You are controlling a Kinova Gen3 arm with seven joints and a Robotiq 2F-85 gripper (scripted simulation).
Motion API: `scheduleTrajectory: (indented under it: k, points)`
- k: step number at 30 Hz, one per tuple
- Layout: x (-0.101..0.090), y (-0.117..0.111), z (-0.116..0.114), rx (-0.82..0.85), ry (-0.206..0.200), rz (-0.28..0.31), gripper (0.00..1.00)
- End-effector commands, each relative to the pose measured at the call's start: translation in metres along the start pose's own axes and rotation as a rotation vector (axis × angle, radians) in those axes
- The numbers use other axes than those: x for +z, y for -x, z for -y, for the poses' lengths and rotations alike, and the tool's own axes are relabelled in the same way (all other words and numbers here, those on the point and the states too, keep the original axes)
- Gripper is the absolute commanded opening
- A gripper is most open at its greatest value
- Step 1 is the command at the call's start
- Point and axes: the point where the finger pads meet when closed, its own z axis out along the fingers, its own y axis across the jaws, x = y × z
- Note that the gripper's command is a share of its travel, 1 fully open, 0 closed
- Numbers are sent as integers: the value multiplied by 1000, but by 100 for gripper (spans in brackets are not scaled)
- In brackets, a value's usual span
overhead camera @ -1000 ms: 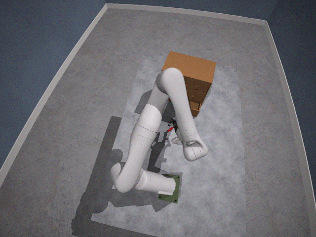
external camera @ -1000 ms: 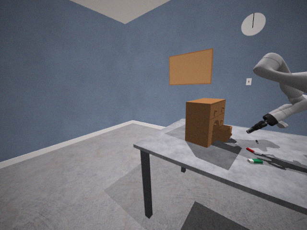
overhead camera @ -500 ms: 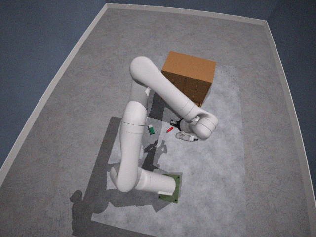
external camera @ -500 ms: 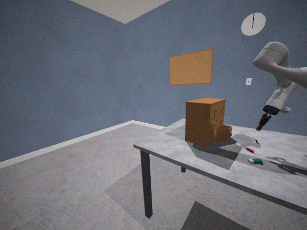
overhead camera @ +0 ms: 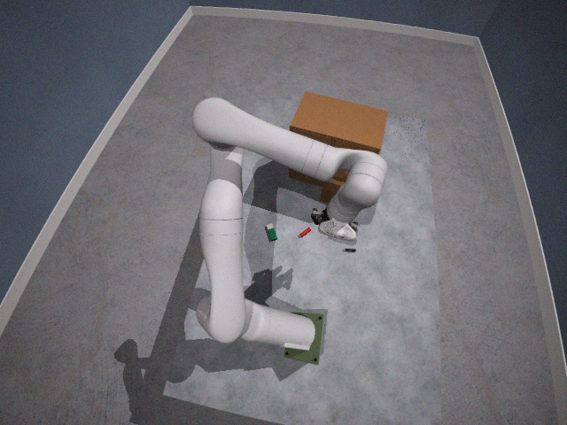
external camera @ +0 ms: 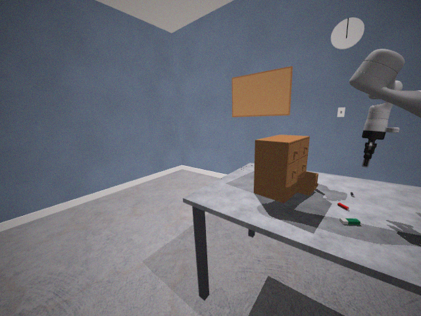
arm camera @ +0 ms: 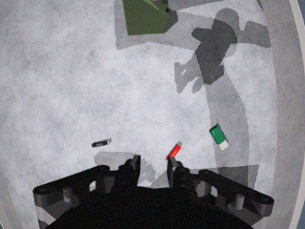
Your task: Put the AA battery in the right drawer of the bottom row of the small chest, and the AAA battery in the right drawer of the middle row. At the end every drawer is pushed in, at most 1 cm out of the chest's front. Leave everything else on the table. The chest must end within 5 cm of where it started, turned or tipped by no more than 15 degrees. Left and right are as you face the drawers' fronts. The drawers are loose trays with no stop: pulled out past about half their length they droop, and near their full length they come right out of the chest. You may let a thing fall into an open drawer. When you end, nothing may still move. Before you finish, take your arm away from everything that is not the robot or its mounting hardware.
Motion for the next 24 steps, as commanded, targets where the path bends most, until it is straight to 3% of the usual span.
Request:
scheduleTrajectory:
  k: [1,9,24]
  points:
    - [-10,3,0,-10,-39,-18,33]
    - [-27,-2,7,16,-102,-53,33]
    - [-29,-2,8,19,-108,-57,33]
